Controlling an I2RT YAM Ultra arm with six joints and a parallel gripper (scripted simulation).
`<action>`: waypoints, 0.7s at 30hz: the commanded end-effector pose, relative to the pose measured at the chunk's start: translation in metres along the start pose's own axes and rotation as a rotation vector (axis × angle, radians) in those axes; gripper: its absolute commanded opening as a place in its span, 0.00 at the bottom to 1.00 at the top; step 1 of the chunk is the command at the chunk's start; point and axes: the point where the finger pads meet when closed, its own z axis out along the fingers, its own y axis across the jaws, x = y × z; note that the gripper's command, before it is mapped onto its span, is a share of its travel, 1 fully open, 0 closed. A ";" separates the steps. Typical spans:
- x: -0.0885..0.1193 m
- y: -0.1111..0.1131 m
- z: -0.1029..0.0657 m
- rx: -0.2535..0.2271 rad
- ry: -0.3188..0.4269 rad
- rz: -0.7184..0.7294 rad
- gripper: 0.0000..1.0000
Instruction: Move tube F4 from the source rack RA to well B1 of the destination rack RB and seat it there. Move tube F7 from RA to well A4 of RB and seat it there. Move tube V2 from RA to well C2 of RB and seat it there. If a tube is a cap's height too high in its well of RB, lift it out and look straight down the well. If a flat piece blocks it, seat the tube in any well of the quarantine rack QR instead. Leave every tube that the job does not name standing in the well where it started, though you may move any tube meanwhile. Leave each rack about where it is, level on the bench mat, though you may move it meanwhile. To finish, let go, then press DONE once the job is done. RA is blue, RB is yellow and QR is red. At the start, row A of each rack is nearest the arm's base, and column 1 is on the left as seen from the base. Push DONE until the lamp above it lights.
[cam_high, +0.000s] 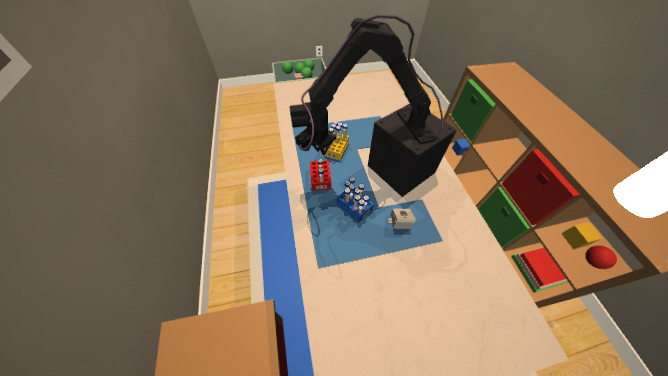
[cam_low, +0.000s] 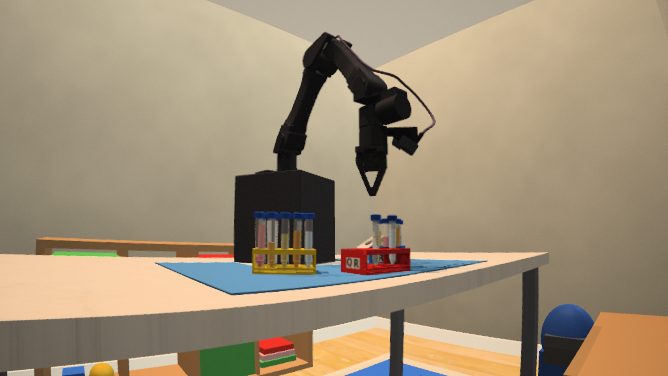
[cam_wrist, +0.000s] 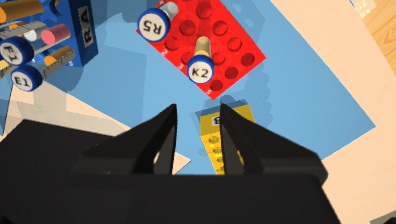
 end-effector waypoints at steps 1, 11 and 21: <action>0.004 -0.003 0.012 -0.006 -0.003 0.007 0.30; -0.001 -0.003 0.029 -0.001 -0.008 0.003 0.30; -0.001 -0.001 0.043 -0.002 -0.007 0.003 0.30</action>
